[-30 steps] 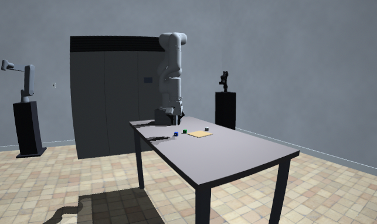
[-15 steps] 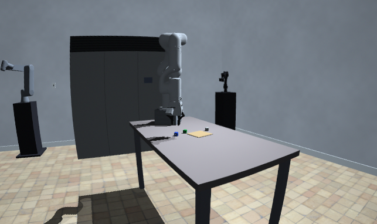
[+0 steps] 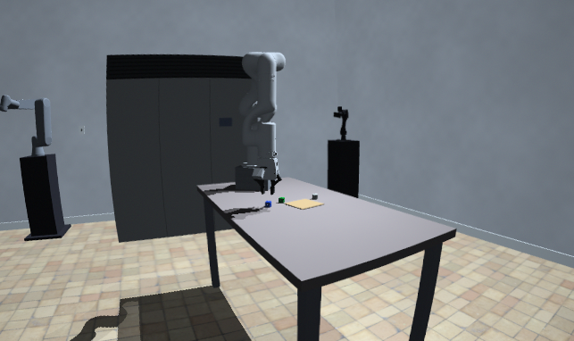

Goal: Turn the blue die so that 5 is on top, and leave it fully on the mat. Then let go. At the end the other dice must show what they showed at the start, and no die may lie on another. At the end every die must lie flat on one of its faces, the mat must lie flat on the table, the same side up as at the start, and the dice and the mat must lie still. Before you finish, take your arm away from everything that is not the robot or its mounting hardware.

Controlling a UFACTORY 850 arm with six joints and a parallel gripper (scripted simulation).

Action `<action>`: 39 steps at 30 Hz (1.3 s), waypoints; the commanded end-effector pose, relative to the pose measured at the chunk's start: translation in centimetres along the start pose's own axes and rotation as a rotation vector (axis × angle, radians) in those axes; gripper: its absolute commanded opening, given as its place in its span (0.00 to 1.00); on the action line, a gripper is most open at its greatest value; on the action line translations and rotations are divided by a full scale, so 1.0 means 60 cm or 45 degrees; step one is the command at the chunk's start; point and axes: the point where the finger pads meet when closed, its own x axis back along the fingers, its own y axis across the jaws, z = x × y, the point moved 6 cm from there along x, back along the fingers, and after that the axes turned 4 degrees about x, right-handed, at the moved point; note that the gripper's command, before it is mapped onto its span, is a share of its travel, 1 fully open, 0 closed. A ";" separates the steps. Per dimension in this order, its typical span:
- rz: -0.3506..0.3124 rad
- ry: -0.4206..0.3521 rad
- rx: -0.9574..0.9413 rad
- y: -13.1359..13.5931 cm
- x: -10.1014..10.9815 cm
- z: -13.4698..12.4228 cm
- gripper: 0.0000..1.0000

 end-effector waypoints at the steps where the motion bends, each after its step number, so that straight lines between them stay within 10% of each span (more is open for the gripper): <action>1: 0.002 0.002 0.000 -0.001 -0.016 0.002 0.42; 39: 0.002 0.002 0.000 -0.001 -0.050 0.002 0.42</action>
